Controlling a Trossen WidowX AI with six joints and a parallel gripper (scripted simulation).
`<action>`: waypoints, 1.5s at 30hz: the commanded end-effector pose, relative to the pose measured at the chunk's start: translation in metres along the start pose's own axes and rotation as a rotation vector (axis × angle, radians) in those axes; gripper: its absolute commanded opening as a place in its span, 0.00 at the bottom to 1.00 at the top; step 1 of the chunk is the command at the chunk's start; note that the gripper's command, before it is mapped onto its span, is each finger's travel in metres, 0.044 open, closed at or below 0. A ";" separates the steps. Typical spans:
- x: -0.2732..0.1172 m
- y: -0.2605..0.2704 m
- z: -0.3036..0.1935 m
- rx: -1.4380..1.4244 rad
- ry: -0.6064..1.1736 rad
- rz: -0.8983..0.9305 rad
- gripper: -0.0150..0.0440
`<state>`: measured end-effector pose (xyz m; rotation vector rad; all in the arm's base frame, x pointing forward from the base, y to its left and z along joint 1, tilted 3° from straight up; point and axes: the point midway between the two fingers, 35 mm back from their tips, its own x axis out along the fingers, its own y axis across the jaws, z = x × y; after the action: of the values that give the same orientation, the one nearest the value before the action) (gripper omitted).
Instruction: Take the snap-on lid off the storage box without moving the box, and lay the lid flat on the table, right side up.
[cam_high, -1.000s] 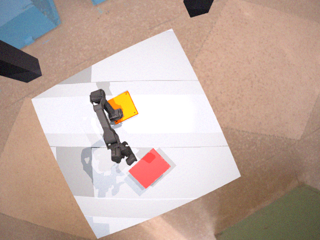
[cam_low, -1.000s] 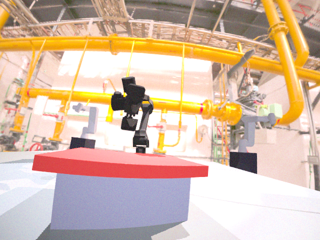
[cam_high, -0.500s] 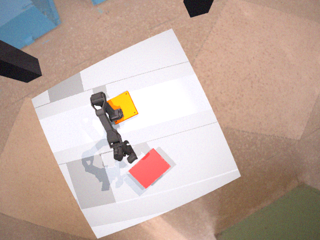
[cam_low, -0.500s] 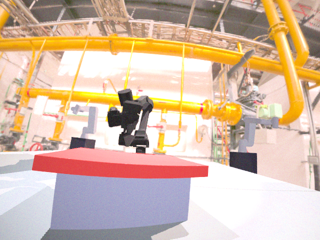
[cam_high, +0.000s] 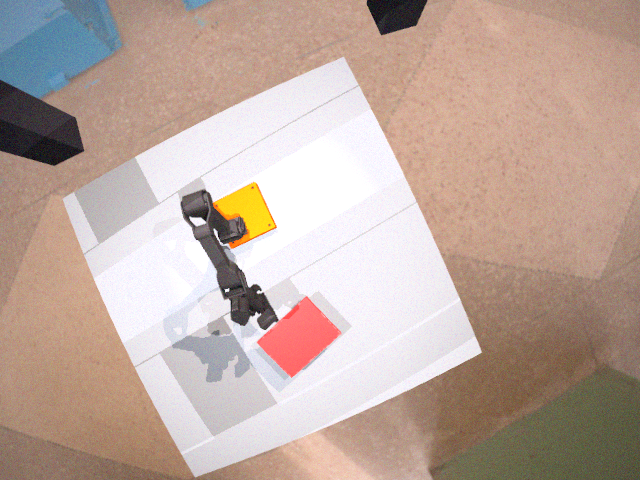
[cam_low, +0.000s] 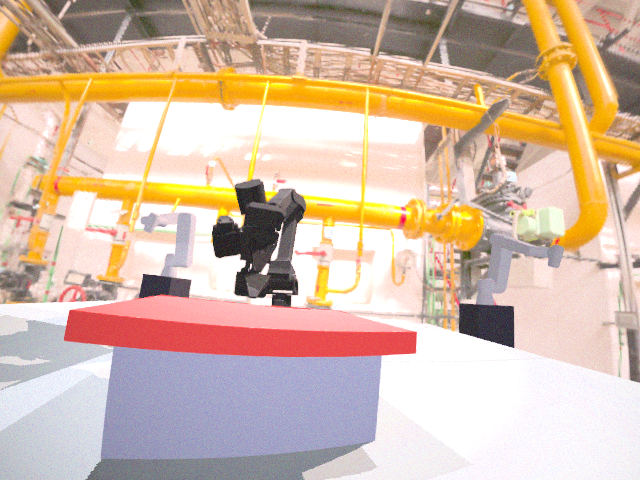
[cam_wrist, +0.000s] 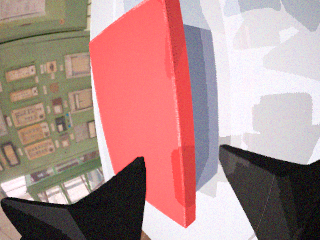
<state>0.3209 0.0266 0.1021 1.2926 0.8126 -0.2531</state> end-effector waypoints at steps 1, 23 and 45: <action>0.007 -0.001 0.001 0.003 -0.001 -0.005 0.65; 0.043 -0.001 0.000 0.004 -0.002 -0.002 0.65; 0.055 -0.003 -0.001 0.006 -0.002 0.000 0.41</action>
<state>0.3570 0.0413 0.0646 1.2963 0.8119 -0.2547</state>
